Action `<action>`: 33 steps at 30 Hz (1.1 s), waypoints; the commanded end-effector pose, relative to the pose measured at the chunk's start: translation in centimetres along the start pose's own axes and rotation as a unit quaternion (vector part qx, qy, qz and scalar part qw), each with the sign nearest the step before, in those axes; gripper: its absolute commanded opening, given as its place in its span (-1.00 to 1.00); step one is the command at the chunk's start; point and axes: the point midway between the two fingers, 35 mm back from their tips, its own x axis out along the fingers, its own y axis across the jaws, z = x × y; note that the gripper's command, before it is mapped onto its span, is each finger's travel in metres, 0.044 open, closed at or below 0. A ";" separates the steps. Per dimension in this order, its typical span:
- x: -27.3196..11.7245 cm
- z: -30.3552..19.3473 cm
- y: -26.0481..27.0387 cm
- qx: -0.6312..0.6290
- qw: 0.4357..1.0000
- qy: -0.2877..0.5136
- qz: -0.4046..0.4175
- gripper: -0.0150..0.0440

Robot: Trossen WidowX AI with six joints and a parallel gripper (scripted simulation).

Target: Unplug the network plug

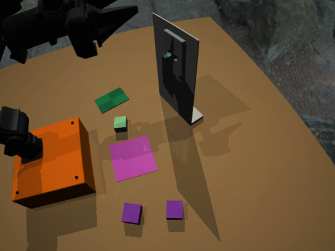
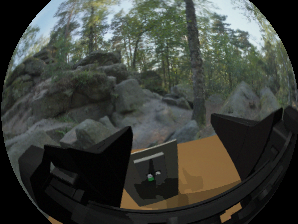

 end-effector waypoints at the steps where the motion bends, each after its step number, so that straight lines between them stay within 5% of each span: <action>1: 0.0 -0.1 0.0 0.003 1.000 0.000 0.001 0.78; 10: 1.9 -3.8 -0.1 0.145 0.988 0.011 0.052 0.04; 33: 0.4 -13.9 -0.7 0.510 0.837 0.116 0.159 0.04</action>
